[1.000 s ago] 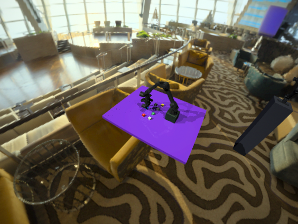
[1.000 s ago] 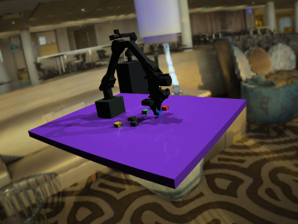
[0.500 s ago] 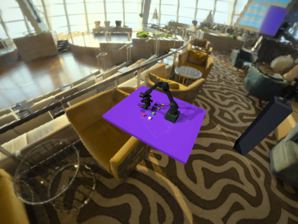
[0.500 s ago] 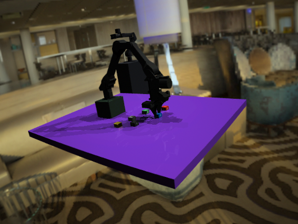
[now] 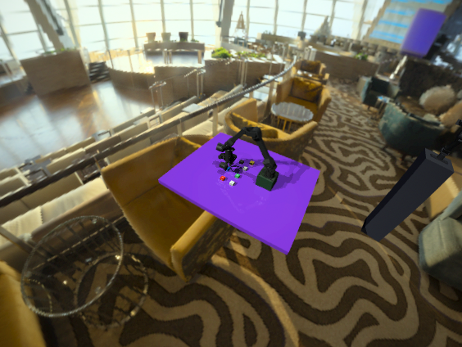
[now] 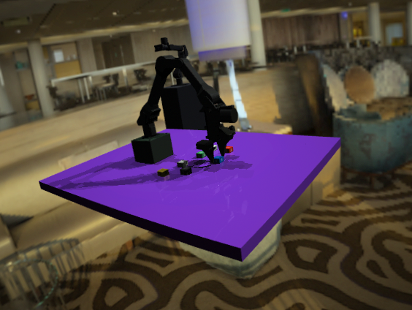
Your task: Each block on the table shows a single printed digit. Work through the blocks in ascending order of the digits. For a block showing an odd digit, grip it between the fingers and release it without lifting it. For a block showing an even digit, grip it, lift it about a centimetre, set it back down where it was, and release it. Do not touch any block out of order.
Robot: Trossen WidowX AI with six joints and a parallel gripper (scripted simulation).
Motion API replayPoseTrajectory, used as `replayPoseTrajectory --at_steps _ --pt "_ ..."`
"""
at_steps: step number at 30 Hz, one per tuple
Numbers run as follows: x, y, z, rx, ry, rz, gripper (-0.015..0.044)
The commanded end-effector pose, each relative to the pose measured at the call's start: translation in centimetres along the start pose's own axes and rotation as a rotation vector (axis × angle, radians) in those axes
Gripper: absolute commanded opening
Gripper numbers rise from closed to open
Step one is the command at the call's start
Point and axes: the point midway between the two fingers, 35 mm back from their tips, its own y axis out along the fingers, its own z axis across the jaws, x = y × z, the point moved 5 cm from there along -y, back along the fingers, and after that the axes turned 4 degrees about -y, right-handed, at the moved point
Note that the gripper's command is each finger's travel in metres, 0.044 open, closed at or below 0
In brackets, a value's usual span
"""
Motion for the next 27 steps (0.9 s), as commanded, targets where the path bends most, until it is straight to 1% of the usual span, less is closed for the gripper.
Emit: replayPoseTrajectory --at_steps 1,2,5,10,12,15,16,20,21,27 --pt "0.0 0.0 0.0 0.001 0.004 -0.001 0.04" --pt "0.0 -0.2 0.0 0.001 0.004 -0.001 0.04" --pt "0.0 -3.3 0.0 0.0 0.004 -0.001 0.04" --pt "0.0 -3.6 0.0 0.0 0.004 -0.001 0.04" --pt "0.2 -4.9 0.0 0.0 0.004 -0.001 0.0348" --pt "0.2 -10.3 0.0 0.0 0.004 -0.002 0.0269" --pt "0.1 -11.4 0.0 0.0 0.004 -0.001 0.0242" --pt "0.1 -11.7 0.0 0.0 0.004 -0.001 0.0138" --pt "0.1 -11.7 0.0 0.0 0.004 -0.001 0.012" --pt "0.1 -11.7 0.0 0.0 0.004 -0.001 0.012"
